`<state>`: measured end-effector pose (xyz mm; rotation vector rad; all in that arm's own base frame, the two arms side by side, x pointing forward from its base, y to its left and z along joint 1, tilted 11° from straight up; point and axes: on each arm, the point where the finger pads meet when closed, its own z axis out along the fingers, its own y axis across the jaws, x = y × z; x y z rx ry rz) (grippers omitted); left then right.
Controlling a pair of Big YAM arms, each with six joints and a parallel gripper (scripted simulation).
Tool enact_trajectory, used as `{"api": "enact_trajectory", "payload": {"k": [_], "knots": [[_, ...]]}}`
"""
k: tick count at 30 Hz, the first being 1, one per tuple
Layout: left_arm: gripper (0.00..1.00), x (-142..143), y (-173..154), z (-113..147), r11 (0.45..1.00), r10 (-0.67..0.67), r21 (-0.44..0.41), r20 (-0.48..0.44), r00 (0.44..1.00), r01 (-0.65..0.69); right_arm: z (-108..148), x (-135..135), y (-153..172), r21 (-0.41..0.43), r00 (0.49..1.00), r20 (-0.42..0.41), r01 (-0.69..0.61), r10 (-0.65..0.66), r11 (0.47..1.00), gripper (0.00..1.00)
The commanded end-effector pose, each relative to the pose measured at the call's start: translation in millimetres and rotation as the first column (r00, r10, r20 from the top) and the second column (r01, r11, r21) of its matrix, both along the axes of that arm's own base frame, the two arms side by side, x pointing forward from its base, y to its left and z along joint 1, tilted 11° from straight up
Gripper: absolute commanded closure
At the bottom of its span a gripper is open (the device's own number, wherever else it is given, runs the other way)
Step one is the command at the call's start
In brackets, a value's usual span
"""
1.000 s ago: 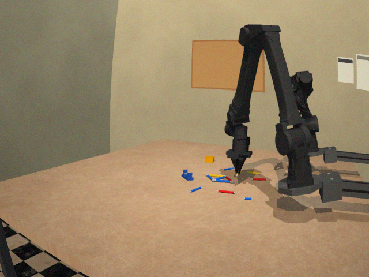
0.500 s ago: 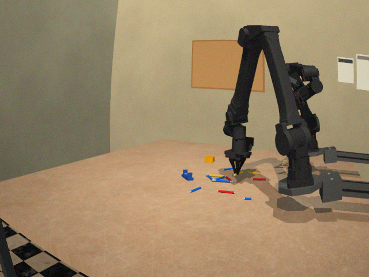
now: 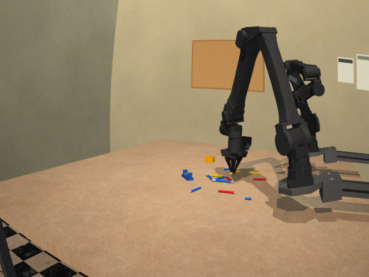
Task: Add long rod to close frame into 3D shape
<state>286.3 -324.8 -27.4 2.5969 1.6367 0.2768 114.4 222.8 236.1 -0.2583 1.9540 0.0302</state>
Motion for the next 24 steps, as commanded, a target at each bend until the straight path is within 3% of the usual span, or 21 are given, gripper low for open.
{"api": "enact_trajectory", "payload": {"k": [1, 15, 20, 24], "knots": [[1.0, 18.4, -15.3, 5.8, 1.0, -0.007, -0.013, 0.008, 1.0, 0.007, 18.1, -2.5, 11.2, 0.06, 1.0, -0.009, 0.007, -0.006, 0.998, 0.0], [1.0, 24.0, -30.2, 10.1, 1.0, -0.025, -0.013, 0.009, 1.0, 0.025, 9.4, -1.3, 5.8, 0.044, 1.0, -0.007, 0.008, -0.008, 0.999, 0.0], [1.0, 33.5, -34.7, 34.1, 0.999, -0.022, -0.049, 0.024, 0.999, 0.024, 9.4, -1.3, 5.8, 0.044, 1.0, -0.007, 0.008, -0.008, 0.999, 0.0], [1.0, 33.4, -35.4, 34.2, 0.998, -0.024, -0.049, 0.027, 0.999, 0.025, 9.4, -1.3, 5.8, 0.044, 1.0, -0.007, 0.008, -0.008, 0.999, 0.0]]}}
